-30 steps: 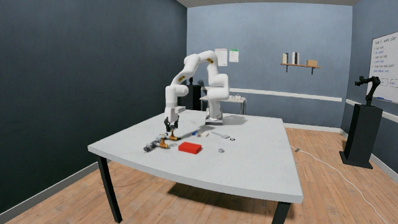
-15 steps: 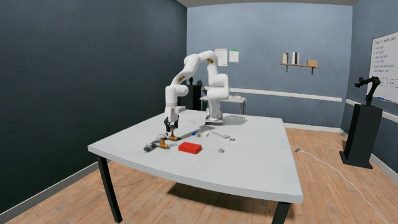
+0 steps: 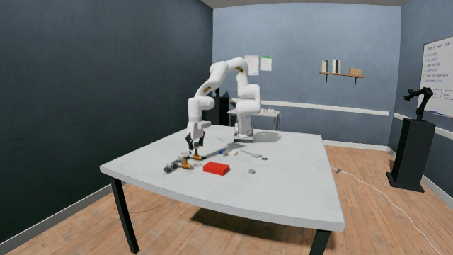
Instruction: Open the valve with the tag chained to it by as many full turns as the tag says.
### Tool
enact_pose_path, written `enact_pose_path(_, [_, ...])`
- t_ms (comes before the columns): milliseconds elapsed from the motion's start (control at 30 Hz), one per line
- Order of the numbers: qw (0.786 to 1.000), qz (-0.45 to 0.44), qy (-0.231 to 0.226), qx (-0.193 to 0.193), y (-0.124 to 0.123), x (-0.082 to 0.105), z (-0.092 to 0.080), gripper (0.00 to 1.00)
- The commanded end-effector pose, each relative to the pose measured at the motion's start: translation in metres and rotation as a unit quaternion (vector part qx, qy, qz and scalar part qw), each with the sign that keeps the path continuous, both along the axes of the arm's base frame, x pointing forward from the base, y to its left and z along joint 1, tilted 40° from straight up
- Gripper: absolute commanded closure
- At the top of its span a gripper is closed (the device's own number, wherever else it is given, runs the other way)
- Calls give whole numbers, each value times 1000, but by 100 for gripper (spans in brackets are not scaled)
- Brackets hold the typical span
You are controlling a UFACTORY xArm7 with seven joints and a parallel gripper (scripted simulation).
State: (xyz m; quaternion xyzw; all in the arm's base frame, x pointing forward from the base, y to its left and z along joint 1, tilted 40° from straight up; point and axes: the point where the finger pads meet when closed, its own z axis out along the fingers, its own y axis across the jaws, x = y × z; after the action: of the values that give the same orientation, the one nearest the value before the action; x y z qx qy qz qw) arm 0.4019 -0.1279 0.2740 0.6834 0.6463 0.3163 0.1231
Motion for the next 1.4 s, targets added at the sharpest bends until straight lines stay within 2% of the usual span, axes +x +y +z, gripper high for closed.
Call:
enact_pose_path(0, [995,-78,23,58,-1,0,1,0])
enact_pose_path(67, [987,-127,38,96,-1,0,1,0])
enact_pose_path(133, [987,-127,38,96,-1,0,1,0])
enact_pose_path(167, [980,-155,46,117,-1,0,1,0])
enact_pose_path(233, [963,-209,63,159,-1,0,1,0])
enact_pose_path(400, [924,-292,89,229,-1,0,1,0])
enact_pose_path(633, [844,-407,126,327,-1,0,1,0])
enact_pose_path(700, [844,-407,126,327,-1,0,1,0])
enact_pose_path(733, [802,-452,141,364,-1,0,2,0])
enact_pose_path(867, [752,-497,156,404,-1,0,2,0])
enact_pose_path(1033, [663,-562,179,460,-1,0,2,0])
enact_pose_path(1200, [565,-618,199,508,-1,0,2,0])
enact_pose_path(1267, [565,-618,199,508,-1,0,2,0])
enact_pose_path(1300, [504,-648,209,532,-1,0,2,0])
enact_pose_path(1367, [473,-661,214,543,-1,0,2,0])
